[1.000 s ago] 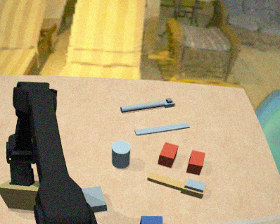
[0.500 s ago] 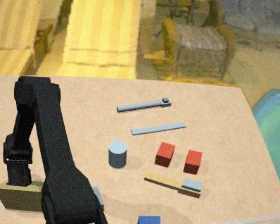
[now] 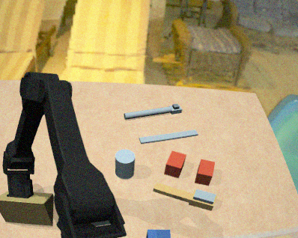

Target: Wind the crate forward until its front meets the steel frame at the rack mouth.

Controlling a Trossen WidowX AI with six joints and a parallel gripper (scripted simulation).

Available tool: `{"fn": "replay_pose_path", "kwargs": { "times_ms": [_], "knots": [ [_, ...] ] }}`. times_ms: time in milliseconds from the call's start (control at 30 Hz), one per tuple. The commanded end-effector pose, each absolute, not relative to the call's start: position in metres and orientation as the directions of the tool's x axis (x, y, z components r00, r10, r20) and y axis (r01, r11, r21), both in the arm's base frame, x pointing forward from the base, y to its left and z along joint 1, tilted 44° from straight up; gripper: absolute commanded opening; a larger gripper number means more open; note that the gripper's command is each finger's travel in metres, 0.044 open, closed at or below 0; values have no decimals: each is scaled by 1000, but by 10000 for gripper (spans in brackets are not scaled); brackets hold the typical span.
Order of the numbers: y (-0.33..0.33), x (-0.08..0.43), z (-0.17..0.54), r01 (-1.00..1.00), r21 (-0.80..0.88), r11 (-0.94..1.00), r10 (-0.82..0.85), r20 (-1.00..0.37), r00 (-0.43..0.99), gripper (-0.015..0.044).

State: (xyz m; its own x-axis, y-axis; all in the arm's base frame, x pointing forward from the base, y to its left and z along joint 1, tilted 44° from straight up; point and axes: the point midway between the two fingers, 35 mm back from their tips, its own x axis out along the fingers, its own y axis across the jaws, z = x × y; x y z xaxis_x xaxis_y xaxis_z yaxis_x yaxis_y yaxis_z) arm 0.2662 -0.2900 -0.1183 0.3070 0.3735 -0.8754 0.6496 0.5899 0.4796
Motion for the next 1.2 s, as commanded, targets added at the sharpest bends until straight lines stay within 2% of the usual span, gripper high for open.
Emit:
{"fn": "replay_pose_path", "kwargs": {
  "times_ms": [0,1167],
  "knots": [
    [-275,267,-111,651,496,574,401,-864,305,0],
    [-234,259,-75,652,498,572,406,-862,303,0]
  ]
}}
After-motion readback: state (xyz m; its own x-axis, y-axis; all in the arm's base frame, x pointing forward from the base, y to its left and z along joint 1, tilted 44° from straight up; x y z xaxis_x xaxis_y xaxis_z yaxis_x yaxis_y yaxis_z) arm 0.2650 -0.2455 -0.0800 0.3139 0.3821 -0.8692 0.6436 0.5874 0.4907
